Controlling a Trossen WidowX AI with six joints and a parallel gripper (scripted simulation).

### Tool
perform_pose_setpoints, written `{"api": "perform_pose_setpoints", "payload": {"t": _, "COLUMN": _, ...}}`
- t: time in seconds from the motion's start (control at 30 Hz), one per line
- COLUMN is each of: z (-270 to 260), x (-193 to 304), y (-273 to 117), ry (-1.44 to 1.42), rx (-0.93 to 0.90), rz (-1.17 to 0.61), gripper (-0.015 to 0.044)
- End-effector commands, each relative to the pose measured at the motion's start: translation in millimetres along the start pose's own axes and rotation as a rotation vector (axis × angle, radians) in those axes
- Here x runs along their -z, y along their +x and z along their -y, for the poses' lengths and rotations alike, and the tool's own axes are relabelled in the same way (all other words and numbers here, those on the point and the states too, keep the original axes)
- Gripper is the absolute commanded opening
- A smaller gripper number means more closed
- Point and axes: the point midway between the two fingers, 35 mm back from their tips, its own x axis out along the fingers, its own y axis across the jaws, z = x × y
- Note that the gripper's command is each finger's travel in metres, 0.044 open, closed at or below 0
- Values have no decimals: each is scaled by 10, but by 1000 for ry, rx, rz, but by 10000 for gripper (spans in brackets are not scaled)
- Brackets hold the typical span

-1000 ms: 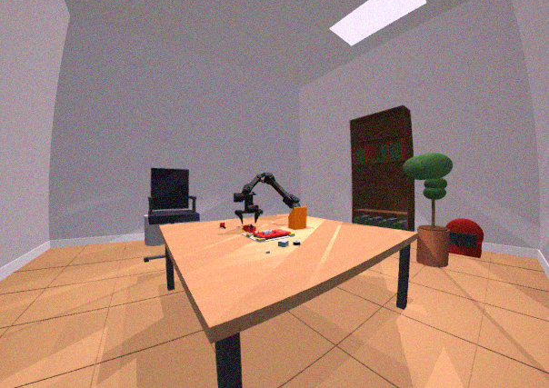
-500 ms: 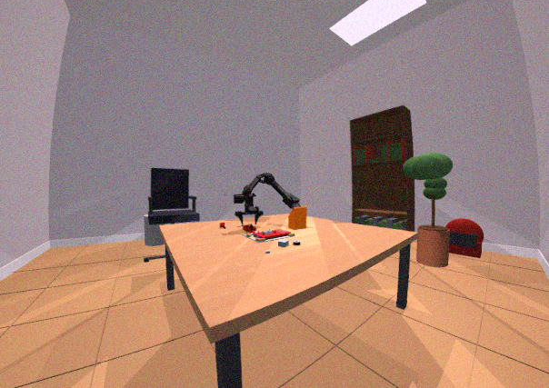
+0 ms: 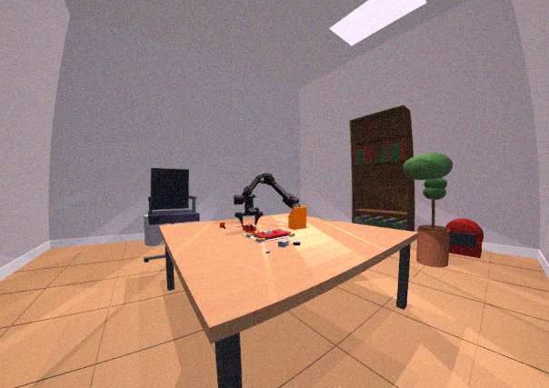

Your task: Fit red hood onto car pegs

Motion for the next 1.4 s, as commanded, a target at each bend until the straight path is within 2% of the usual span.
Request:
{"api": "perform_pose_setpoints", "payload": {"t": 0.0, "z": 0, "x": -3, "y": 22, "ry": -5, "rx": 1, "rz": -2, "gripper": 440}}
{"api": "perform_pose_setpoints", "payload": {"t": 0.5, "z": -2, "x": -2, "y": 96, "ry": -5, "rx": 1, "rz": -2, "gripper": 440}}
{"api": "perform_pose_setpoints", "payload": {"t": 0.63, "z": -1, "x": 2, "y": 78, "ry": 0, "rx": 0, "rz": -2, "gripper": 335}}
{"api": "perform_pose_setpoints", "payload": {"t": 0.93, "z": -1, "x": 2, "y": 78, "ry": 0, "rx": 0, "rz": -2, "gripper": 275}}
{"api": "perform_pose_setpoints", "payload": {"t": 1.27, "z": -6, "x": -3, "y": -64, "ry": -3, "rx": -1, "rz": -1, "gripper": 12}}
{"api": "perform_pose_setpoints", "payload": {"t": 1.37, "z": -5, "x": -4, "y": -160, "ry": -3, "rx": -1, "rz": 0, "gripper": 0}}
